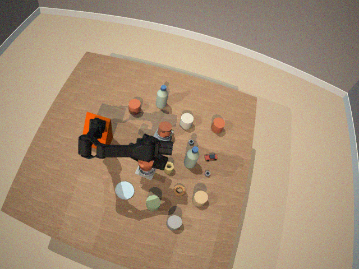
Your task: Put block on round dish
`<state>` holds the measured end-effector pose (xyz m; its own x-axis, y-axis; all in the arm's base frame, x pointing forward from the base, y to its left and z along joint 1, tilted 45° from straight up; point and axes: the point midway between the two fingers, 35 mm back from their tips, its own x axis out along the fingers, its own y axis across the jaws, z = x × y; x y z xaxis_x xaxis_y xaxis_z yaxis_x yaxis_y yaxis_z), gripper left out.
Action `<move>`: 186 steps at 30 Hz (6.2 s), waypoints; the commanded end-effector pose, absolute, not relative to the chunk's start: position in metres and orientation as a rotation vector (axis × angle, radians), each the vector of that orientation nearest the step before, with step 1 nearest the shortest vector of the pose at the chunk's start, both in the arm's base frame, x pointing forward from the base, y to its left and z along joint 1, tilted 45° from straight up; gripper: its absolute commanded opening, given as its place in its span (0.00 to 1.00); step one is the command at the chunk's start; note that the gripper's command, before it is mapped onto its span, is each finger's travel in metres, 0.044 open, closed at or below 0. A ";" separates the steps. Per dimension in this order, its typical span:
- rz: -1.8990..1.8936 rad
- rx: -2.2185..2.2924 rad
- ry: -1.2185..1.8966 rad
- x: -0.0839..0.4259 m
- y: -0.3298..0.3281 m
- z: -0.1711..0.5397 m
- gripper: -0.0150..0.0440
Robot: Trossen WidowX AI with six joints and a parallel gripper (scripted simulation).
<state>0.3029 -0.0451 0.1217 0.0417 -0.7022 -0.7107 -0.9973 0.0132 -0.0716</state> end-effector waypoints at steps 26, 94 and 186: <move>0.657 -1.748 1.718 0.302 -0.042 0.126 0.25; 0.644 -1.751 1.708 0.142 -0.222 0.168 0.25; 0.664 -1.766 1.705 0.307 -0.060 0.089 0.69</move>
